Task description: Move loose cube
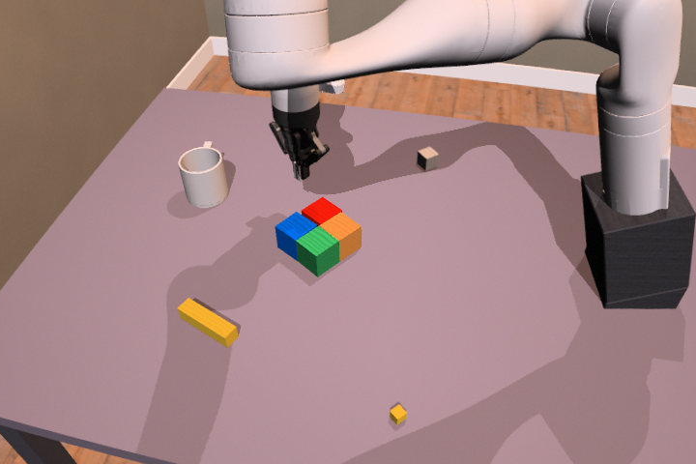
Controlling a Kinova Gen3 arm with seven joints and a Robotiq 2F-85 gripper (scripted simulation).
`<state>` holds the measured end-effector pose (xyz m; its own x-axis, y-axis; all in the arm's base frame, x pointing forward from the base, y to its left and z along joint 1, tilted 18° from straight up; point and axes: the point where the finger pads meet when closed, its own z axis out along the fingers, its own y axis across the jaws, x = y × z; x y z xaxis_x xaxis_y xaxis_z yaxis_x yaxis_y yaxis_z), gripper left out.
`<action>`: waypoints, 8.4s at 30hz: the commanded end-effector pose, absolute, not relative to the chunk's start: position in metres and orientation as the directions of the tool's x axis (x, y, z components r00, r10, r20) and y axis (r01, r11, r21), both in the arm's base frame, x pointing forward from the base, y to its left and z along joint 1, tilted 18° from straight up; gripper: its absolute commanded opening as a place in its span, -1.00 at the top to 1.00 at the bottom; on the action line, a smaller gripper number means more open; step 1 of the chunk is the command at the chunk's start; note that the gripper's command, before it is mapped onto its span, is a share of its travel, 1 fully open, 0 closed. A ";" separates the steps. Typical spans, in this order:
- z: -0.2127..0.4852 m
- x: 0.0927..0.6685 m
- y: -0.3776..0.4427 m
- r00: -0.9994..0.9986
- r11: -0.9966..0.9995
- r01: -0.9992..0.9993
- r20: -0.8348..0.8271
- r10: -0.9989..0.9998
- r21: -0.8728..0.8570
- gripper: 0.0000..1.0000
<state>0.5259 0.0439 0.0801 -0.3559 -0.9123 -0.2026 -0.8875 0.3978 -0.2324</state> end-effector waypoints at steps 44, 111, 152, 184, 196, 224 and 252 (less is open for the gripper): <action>0.102 0.518 0.046 -0.362 0.406 -0.886 -0.212 -0.908 -0.224 0.80; 0.092 0.502 0.036 -0.840 0.890 -0.455 -0.314 -0.441 -0.035 -0.08; 0.078 0.466 0.026 -0.651 0.650 0.699 -0.111 0.751 0.298 -0.08; 0.074 0.438 0.024 0.129 -0.167 0.948 0.153 0.980 0.272 -0.08; 0.074 0.434 0.024 0.269 -0.311 0.918 0.190 0.944 0.246 -0.08; 0.074 0.431 0.024 0.357 -0.401 0.887 0.213 0.910 0.228 -0.08; 0.046 0.440 0.027 0.341 -0.386 0.893 0.210 0.916 0.232 -0.08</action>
<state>0.4368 0.0318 0.0531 0.3523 0.9087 0.2239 0.8895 -0.3995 0.2219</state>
